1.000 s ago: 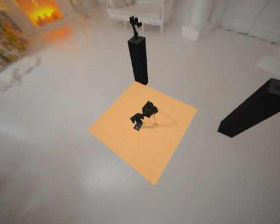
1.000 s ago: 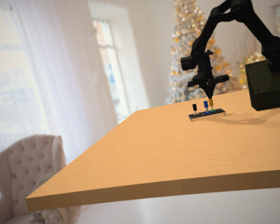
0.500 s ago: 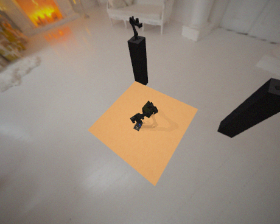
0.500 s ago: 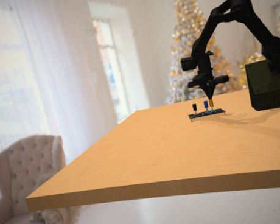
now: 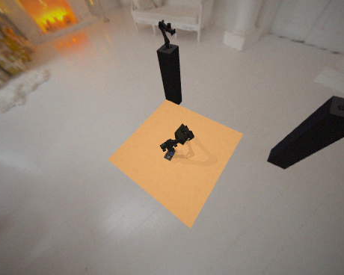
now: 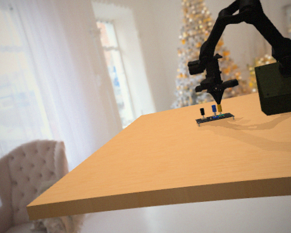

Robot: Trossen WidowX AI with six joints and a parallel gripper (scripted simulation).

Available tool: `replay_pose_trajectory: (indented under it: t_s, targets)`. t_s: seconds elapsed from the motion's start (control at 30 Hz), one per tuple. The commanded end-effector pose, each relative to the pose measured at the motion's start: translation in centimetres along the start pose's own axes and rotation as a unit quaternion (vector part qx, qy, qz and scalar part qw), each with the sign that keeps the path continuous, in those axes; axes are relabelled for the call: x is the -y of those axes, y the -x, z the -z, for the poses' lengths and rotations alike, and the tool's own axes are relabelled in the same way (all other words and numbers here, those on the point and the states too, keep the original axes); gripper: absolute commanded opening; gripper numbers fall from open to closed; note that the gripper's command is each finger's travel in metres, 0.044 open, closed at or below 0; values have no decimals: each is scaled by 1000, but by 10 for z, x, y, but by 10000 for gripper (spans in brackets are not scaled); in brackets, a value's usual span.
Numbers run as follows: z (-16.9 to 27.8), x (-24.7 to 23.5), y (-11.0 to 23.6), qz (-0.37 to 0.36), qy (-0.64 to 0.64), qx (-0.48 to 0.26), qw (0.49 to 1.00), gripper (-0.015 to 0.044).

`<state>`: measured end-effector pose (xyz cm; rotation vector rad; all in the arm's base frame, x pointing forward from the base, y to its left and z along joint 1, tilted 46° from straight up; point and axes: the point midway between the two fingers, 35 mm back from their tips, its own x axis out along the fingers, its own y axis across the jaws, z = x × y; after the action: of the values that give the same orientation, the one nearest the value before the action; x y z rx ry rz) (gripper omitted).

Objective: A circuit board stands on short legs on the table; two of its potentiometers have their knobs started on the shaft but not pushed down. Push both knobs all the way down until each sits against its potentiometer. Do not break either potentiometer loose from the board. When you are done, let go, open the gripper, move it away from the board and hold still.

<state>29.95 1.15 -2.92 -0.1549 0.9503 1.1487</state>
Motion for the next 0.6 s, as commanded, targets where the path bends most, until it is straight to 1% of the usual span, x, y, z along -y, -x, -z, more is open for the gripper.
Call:
replay_pose_trajectory:
  t_s: [0.0, 0.57]
  targets:
    - [-1, 0, -4, -3, 3, 1, 1000, 0]
    - [-2, 0, -7, -3, 3, 1, 1000, 0]
